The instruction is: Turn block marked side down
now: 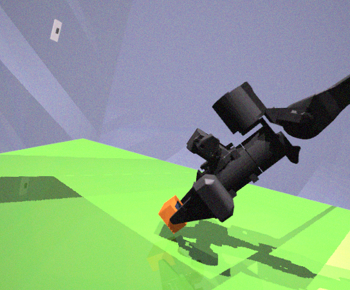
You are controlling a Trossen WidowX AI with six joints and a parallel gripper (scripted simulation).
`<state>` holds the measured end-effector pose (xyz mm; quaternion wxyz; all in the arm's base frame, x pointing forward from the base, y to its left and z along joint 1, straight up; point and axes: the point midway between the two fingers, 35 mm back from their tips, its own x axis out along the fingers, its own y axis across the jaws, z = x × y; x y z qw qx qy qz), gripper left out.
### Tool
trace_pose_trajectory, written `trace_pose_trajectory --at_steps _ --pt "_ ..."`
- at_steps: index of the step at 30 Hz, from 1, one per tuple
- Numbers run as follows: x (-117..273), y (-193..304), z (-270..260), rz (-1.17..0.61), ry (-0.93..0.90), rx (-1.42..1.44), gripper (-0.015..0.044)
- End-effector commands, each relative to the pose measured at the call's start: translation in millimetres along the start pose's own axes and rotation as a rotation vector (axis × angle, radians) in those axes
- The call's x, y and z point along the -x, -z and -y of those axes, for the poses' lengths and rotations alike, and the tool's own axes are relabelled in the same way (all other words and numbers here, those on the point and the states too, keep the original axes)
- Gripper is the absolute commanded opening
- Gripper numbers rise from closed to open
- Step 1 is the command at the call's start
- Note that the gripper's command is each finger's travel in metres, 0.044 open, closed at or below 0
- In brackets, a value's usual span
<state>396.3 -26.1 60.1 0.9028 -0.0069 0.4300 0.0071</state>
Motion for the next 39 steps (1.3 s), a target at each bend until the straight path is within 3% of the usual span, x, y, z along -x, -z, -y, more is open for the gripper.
trace_pose_trajectory --at_steps 1,17,32,39 --pt "-10 3 0 0.054 -0.005 -0.002 0.0000" --pt "-28 11 0 0.294 -0.003 -0.017 0.0000" --pt "-14 22 -1 0.517 -0.006 0.000 0.0000" --pt "-12 22 -1 0.535 -0.006 0.001 0.0000"
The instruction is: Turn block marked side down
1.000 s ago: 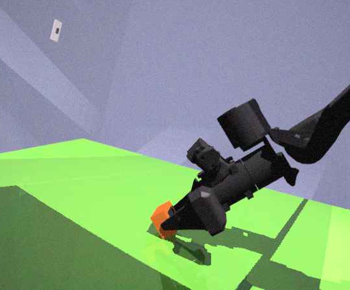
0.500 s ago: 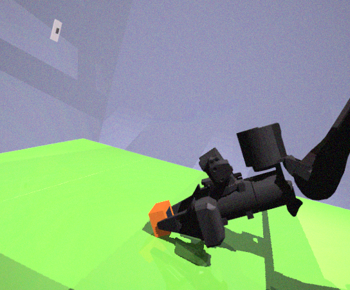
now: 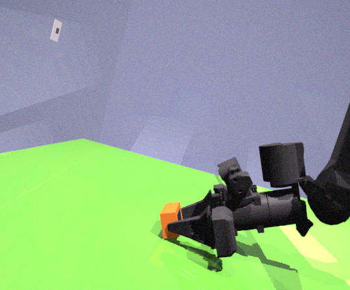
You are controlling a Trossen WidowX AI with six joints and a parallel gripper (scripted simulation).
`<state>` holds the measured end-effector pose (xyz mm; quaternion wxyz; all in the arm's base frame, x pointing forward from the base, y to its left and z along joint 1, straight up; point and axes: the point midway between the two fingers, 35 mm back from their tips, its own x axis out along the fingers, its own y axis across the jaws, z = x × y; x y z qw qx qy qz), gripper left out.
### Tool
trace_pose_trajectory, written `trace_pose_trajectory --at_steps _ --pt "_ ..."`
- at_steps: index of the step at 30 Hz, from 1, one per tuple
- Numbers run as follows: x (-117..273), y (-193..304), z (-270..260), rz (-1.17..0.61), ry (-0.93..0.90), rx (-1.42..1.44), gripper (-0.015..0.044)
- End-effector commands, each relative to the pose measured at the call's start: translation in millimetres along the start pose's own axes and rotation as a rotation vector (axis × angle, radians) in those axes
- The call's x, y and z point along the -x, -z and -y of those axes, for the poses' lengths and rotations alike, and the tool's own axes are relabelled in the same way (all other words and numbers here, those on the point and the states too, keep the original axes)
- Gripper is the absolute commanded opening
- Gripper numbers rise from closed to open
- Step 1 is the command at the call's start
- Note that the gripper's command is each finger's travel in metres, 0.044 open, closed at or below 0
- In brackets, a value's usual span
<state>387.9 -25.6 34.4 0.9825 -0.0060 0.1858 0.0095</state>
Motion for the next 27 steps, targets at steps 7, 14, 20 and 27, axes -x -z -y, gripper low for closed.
trace_pose_trajectory --at_steps 7,14,20,27 --pt "2.8 -3.0 -0.6 0.037 -0.005 -0.003 0.0000" --pt "2.8 -3.0 -0.6 0.037 -0.005 -0.003 0.0000" --pt "2.8 -3.0 -0.6 0.037 -0.005 -0.003 0.0131" --pt "2.8 -3.0 -0.6 0.037 -0.005 -0.003 0.0315"
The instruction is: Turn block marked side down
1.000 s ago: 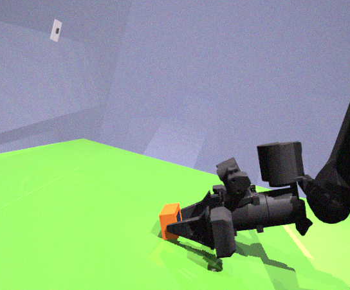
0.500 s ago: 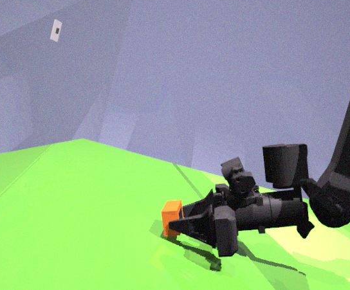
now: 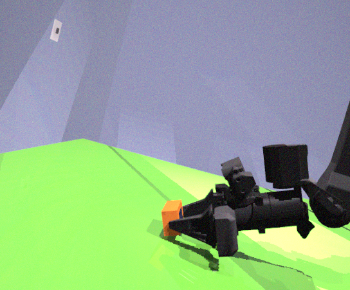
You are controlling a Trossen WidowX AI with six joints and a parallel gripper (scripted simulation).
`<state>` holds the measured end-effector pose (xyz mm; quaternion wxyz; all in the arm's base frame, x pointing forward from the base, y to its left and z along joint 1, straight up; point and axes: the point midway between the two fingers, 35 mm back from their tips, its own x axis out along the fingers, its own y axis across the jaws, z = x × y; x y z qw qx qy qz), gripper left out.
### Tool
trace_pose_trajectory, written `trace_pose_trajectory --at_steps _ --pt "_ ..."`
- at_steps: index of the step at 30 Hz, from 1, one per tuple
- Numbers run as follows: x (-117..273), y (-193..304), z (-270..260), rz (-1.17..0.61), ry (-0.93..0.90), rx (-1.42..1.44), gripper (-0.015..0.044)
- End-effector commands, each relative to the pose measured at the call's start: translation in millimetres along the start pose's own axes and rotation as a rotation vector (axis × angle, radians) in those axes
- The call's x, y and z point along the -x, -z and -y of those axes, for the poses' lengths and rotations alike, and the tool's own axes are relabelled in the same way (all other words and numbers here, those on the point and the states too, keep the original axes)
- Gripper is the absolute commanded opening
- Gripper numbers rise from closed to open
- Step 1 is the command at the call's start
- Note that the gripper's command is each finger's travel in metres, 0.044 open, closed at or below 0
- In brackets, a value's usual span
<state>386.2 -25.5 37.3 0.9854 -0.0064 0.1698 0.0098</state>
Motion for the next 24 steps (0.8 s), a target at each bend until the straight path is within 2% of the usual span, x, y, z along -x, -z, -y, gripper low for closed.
trace_pose_trajectory --at_steps 1,5,24 --pt "0.2 -0.9 -0.5 0.005 -0.004 -0.005 0.0341" --pt "0.2 -0.9 -0.5 0.005 -0.004 -0.005 0.0440" --pt "0.2 -0.9 -0.5 0.005 -0.004 -0.005 0.0440"
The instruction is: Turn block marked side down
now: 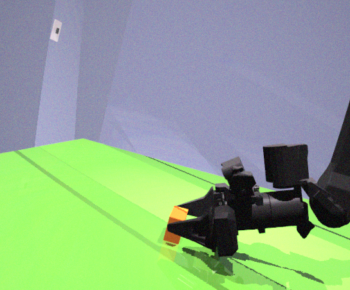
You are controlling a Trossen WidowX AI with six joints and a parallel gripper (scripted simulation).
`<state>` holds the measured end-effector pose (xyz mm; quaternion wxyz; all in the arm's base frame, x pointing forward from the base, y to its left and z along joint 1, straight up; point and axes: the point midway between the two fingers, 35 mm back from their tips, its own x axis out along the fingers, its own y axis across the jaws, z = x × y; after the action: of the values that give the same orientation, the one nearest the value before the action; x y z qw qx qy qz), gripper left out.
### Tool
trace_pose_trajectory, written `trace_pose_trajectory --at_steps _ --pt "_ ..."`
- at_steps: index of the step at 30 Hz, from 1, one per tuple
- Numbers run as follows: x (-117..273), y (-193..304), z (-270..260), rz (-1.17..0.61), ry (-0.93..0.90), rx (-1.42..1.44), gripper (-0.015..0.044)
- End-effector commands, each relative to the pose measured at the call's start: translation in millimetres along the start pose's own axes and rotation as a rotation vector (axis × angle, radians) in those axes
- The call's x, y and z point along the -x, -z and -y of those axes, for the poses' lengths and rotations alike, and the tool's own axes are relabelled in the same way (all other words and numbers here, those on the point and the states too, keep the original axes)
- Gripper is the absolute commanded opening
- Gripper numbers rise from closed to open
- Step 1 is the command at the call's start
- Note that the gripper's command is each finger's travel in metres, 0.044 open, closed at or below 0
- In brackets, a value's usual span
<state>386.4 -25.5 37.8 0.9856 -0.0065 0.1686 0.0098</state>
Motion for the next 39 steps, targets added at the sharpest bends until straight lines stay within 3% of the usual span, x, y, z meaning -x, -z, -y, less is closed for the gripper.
trace_pose_trajectory --at_steps 1,15,21,27,29,39 --pt "0 0 -1 0.002 -0.004 -0.005 0.0440" --pt "-1 -1 0 -0.004 -0.004 -0.005 0.0440" --pt "-15 -13 3 -0.206 -0.001 -0.009 0.0440" --pt "4 -39 3 -0.437 -0.002 -0.007 0.0440" --pt "12 -59 3 -0.456 0.001 0.000 0.0440" --pt "44 -63 0 -0.612 -0.006 -0.002 0.0440"
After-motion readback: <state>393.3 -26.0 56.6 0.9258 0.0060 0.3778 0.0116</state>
